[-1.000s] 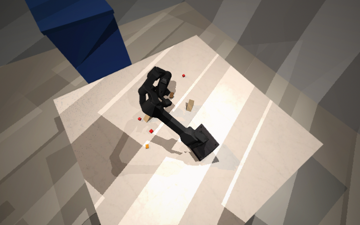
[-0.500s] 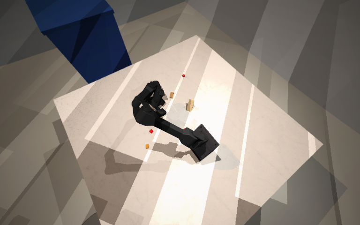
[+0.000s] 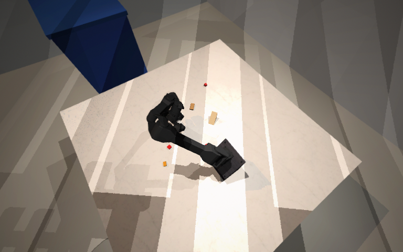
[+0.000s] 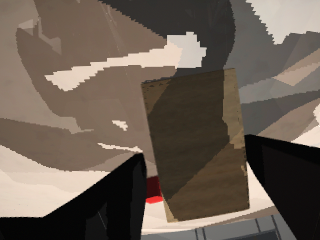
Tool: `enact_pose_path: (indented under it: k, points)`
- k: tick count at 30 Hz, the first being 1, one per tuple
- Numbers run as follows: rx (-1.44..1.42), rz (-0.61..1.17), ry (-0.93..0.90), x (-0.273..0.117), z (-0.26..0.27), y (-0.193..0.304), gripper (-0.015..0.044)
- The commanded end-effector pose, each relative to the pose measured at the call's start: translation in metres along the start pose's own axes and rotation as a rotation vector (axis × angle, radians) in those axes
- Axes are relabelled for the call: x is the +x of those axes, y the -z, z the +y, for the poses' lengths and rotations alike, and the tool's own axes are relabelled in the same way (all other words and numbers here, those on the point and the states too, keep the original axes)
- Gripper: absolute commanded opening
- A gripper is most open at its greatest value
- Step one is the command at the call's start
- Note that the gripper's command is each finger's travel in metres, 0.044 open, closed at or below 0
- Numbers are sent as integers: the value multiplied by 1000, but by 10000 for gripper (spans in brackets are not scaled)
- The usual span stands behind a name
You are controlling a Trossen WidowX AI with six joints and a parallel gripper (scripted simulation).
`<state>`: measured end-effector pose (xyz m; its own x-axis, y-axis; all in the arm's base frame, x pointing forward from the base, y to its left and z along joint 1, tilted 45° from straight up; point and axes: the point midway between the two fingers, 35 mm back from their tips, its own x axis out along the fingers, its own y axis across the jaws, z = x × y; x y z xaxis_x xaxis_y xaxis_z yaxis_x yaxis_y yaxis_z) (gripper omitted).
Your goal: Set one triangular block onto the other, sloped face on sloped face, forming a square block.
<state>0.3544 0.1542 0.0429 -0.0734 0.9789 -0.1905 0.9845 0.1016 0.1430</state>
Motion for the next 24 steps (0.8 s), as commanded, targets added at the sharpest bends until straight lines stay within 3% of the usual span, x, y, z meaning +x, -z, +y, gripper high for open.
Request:
enact_pose_path:
  k: [1,9,14,24]
  points:
    - [0,0,1,0,0,0,177]
    - [0,0,1,0,0,0,124]
    - [2,-3,-1,-2,0,1,0]
    - [32,-30,-24,-37,2,22,0]
